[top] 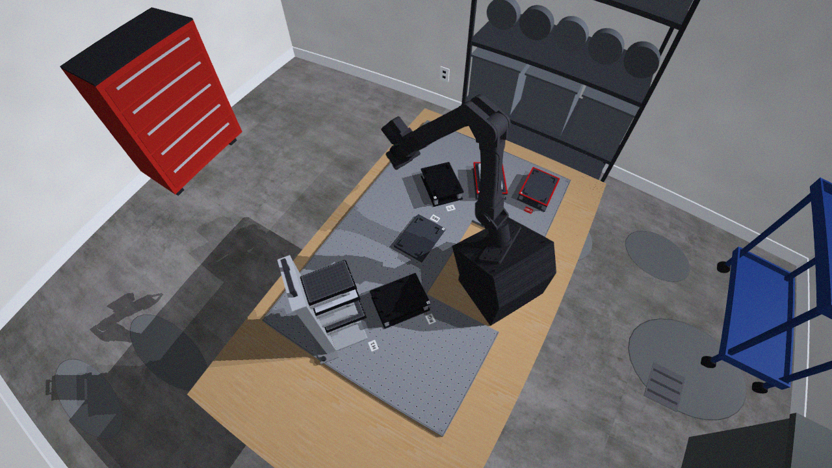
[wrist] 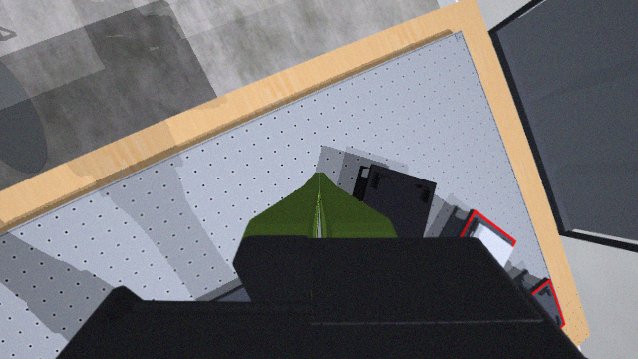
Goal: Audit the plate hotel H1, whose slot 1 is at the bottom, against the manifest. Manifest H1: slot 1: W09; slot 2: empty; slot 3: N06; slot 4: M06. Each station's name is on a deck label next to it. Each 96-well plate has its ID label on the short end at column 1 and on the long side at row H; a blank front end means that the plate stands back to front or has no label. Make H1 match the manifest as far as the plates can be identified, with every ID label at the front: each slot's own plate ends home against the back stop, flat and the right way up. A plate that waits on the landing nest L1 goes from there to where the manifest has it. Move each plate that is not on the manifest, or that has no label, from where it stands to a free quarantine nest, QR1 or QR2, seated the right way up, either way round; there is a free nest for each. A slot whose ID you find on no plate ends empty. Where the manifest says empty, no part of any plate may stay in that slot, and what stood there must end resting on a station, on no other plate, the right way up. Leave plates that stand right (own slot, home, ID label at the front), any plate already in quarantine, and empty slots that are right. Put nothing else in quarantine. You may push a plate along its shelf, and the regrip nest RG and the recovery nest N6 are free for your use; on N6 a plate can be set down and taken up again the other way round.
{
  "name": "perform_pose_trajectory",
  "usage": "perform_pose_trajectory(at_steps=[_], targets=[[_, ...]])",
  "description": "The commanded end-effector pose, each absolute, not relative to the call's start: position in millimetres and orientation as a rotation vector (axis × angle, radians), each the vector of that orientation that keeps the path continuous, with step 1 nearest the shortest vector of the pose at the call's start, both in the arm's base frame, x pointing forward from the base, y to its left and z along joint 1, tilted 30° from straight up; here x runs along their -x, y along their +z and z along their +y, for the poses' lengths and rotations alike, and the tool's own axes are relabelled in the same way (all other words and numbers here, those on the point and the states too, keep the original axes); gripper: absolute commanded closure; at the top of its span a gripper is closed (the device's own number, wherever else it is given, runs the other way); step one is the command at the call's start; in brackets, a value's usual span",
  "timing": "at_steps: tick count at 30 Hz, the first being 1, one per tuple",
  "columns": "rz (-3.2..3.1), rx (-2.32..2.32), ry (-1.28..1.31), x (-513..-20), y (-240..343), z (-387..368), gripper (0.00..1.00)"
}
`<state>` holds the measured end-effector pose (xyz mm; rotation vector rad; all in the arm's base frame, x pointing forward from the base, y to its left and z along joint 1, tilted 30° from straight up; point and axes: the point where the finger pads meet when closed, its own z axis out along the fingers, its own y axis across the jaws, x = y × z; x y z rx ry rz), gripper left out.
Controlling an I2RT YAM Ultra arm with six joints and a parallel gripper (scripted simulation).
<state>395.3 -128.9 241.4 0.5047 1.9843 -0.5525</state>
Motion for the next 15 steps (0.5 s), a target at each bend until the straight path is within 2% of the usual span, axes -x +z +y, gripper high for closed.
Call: perform_pose_trajectory(at_steps=[1, 2, 7, 9, 15], targets=[[2.024, -0.496, -0.542, -383.4, 234.3, -115.1, 1.0], [2.01, -0.481, -0.507, -388.9, 251.2, -110.8, 1.0], [2.053, -0.456, -0.488, -385.9, 246.6, -102.4, 1.0], [2.092, -0.457, -0.513, -377.1, 225.3, -98.5, 1.0], [2.127, -0.421, -0.474, -374.1, 230.5, -82.3, 1.0]])
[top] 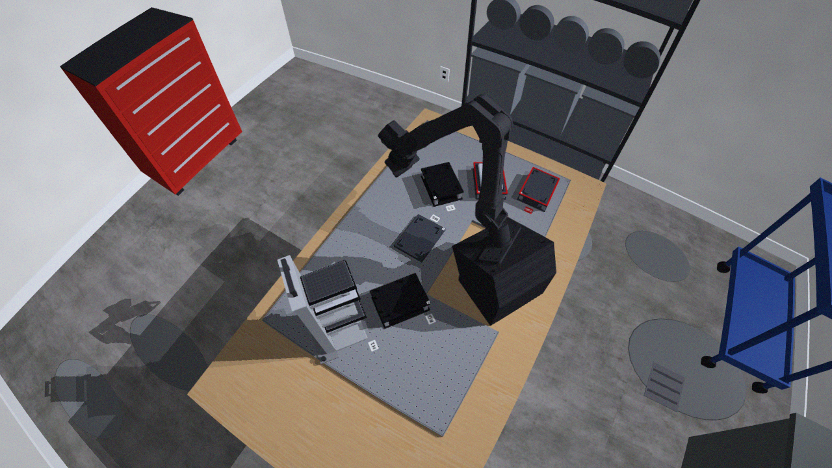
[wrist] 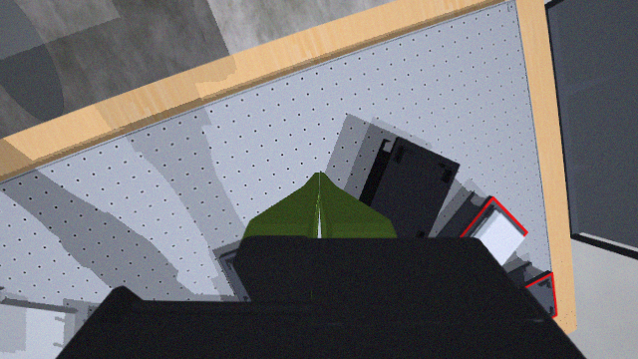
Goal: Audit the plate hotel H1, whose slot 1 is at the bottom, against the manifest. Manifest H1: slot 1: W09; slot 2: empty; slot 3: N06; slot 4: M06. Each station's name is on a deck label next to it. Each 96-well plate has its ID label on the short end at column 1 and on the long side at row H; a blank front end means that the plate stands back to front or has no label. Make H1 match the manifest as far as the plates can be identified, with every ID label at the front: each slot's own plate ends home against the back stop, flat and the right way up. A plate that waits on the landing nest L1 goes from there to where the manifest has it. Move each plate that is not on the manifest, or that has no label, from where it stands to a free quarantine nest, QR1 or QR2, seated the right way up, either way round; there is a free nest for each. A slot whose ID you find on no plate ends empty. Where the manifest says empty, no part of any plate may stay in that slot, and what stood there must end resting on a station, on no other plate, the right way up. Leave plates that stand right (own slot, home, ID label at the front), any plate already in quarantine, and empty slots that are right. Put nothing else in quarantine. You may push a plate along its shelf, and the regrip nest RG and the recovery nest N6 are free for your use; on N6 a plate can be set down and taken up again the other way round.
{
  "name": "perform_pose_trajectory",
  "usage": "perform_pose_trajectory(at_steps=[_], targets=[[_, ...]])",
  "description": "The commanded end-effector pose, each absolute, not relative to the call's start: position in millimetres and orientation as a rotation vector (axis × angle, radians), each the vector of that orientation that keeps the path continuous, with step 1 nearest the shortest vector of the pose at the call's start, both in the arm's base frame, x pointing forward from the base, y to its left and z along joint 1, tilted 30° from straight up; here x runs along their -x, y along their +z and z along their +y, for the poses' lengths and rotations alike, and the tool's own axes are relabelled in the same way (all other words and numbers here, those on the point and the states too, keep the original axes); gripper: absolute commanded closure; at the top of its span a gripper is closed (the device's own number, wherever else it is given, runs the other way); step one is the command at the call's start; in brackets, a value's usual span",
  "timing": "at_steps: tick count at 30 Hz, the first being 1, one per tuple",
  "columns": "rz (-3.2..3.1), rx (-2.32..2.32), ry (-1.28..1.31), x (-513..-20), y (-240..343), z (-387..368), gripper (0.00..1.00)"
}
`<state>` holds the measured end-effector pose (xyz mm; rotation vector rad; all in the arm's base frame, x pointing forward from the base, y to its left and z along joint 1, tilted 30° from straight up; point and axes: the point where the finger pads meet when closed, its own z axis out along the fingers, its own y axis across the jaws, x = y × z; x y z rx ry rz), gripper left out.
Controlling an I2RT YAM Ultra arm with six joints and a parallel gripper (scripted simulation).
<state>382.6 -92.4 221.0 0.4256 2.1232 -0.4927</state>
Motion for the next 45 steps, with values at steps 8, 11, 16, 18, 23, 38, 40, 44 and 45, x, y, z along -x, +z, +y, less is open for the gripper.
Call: perform_pose_trajectory(at_steps=[8, 11, 16, 18, 23, 38, 40, 44, 45], targets=[[2.186, -0.379, -0.439, -366.7, 225.9, -65.7, 1.0], [2.253, -0.331, -0.412, -361.4, 221.5, -57.5, 1.0], [2.29, -0.332, -0.439, -345.1, 197.8, -47.8, 1.0], [2.302, -0.302, -0.395, -348.1, 212.0, -40.7, 1.0], [2.343, -0.276, -0.383, -337.2, 205.7, -29.6, 1.0], [2.479, -0.186, -0.357, -303.5, 188.1, -5.2, 1.0], [2.509, -0.16, -0.348, -299.3, 189.2, -1.6, 1.0], [2.543, -0.153, -0.382, -286.2, 172.6, -2.4, 1.0], [2.533, -0.142, -0.345, -290.7, 186.4, 3.0, 1.0]])
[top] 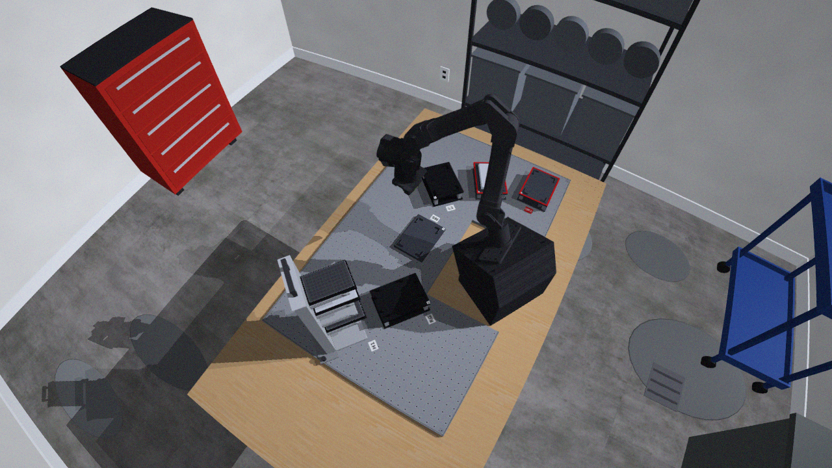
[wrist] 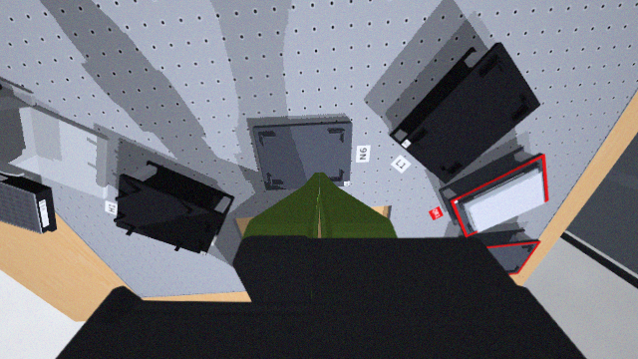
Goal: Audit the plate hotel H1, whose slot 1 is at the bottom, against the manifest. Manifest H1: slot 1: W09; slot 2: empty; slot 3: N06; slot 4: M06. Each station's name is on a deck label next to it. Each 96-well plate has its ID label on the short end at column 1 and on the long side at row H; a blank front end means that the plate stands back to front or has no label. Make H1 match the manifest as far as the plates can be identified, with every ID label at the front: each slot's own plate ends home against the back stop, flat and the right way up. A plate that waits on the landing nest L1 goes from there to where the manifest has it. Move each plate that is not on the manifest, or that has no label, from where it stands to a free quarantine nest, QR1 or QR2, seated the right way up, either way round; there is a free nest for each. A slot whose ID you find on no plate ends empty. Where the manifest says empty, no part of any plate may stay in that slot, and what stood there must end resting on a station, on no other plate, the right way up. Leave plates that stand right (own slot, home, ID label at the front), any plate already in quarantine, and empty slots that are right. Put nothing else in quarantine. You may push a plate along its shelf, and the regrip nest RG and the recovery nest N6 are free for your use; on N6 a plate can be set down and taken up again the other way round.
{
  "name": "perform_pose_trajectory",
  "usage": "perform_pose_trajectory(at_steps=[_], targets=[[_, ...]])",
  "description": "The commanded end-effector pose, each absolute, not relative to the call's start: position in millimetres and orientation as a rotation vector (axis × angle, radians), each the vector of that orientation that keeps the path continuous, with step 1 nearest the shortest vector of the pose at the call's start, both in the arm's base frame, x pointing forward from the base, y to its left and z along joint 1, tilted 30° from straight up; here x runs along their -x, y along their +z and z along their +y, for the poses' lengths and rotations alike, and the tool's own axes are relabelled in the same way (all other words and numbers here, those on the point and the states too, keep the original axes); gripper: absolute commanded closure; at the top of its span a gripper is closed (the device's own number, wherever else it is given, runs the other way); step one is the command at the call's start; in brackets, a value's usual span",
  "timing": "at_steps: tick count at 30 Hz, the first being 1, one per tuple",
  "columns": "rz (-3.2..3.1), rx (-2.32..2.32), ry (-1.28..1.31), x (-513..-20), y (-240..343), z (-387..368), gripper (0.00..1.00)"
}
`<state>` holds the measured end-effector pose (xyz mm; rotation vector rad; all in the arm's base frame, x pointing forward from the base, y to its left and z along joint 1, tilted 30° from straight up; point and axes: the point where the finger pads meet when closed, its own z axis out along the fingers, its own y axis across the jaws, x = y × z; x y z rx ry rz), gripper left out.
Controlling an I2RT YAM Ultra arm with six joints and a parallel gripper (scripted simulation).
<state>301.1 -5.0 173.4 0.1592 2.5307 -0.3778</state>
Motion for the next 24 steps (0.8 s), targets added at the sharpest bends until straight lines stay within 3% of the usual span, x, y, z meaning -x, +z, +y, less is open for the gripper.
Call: perform_pose_trajectory(at_steps=[1, 7, 24], targets=[[2.557, -0.124, -0.343, -287.8, 185.6, 4.4, 1.0], [2.625, -0.091, -0.368, -262.5, 166.1, 9.2, 1.0], [2.627, -0.072, -0.351, -244.7, 194.3, 21.3, 1.0]])
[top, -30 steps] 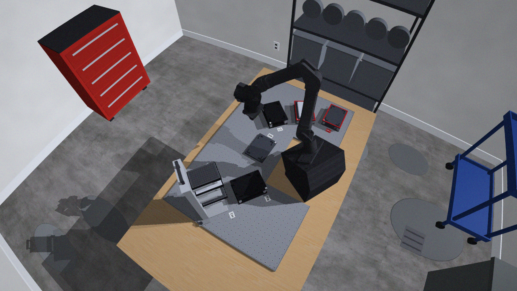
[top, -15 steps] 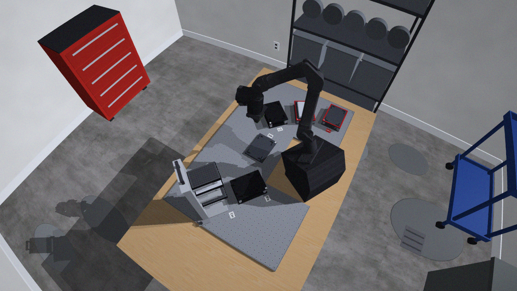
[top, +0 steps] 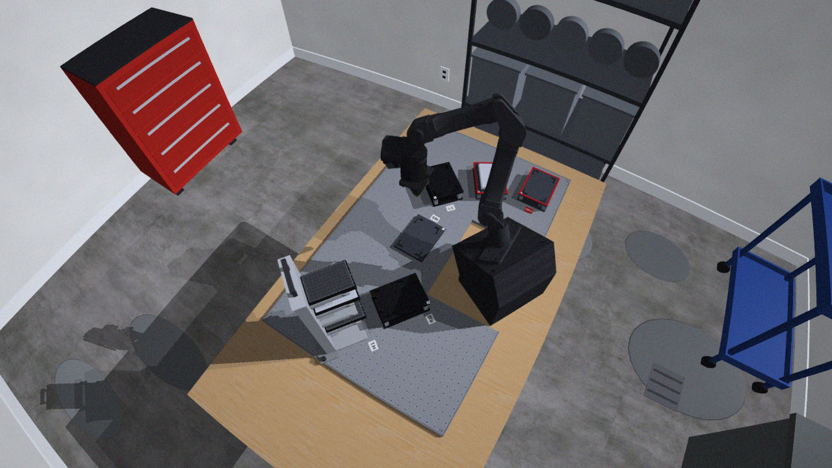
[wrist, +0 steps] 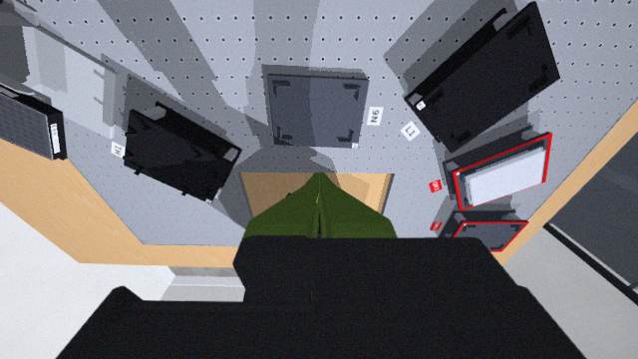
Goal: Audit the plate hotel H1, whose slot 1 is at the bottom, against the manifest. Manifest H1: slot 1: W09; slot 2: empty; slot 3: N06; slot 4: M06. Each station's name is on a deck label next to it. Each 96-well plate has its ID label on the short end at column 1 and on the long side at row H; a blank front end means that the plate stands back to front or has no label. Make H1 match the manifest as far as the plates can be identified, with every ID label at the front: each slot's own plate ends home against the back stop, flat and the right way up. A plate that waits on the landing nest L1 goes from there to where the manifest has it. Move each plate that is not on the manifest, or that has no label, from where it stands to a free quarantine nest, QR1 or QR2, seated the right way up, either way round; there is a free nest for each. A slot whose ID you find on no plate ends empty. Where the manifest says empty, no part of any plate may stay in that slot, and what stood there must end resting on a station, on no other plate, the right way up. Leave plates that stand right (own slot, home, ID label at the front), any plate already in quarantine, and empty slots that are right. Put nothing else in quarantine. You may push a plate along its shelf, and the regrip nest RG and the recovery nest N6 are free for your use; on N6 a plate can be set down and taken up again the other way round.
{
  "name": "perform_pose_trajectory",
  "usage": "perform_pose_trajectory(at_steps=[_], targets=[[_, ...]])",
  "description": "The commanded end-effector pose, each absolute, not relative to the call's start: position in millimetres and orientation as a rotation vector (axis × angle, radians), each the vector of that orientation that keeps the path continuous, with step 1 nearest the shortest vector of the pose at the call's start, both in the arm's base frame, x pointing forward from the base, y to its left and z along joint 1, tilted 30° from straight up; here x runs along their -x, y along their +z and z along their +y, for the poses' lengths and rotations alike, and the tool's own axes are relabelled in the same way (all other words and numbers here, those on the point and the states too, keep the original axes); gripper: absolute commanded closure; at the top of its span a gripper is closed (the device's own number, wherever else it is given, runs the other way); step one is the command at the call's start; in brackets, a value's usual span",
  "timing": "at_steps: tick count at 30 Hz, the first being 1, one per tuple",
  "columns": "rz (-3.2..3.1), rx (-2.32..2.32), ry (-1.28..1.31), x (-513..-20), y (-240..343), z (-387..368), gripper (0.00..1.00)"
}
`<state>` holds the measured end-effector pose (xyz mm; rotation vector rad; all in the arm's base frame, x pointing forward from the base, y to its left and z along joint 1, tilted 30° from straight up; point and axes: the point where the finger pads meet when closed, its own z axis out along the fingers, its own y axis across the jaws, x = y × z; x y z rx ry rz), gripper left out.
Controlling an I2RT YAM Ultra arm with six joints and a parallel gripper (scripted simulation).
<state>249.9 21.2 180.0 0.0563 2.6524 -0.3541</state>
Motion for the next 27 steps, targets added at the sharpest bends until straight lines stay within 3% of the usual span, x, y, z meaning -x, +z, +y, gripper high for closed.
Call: perform_pose_trajectory(at_steps=[1, 27], targets=[[2.657, -0.062, -0.372, -247.3, 185.9, 25.5, 1.0], [2.589, 0.085, -0.335, -246.3, 161.7, 94.0, 1.0]])
